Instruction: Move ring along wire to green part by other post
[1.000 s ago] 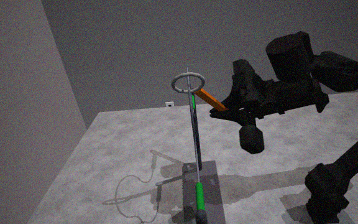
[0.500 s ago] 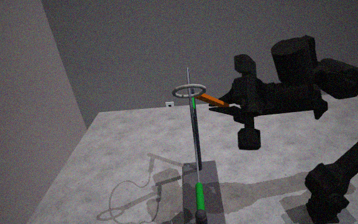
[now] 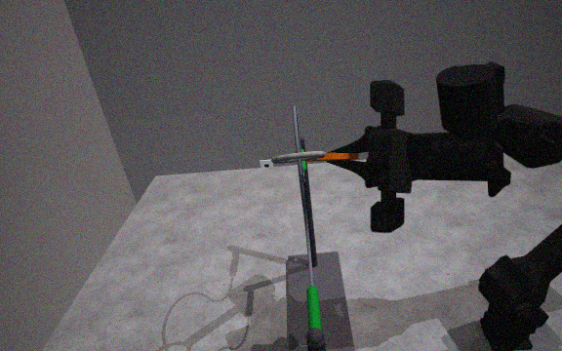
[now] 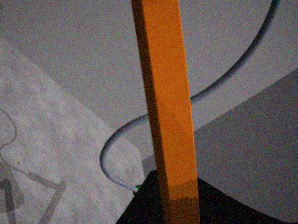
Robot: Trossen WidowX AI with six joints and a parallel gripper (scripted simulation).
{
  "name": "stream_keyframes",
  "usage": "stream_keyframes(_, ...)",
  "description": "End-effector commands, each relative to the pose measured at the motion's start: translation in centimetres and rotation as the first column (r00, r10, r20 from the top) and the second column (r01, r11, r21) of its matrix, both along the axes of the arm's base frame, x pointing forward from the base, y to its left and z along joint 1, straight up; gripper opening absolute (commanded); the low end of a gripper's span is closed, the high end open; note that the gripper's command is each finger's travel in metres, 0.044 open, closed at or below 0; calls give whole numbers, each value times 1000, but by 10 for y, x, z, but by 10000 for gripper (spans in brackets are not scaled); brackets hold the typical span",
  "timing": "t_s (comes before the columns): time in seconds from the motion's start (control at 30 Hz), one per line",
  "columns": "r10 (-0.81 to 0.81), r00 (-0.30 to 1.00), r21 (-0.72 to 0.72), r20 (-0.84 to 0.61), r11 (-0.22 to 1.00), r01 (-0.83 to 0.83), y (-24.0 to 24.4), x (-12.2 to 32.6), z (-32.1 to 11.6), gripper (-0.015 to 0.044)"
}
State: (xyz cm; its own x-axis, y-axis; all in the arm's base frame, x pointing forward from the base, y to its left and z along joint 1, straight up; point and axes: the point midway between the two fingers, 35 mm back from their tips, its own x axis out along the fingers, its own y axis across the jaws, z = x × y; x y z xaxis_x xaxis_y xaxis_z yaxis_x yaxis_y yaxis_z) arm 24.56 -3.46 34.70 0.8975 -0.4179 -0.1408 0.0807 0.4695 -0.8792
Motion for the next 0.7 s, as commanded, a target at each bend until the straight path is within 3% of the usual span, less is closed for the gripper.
stream_keyframes(0.0, -6, 1000, -63, 5, 998, 7, -2, 0, 2, -150)
stream_keyframes(0.67, -7, 999, -367, 34, 930, 19, -7, 0, 17, -150)
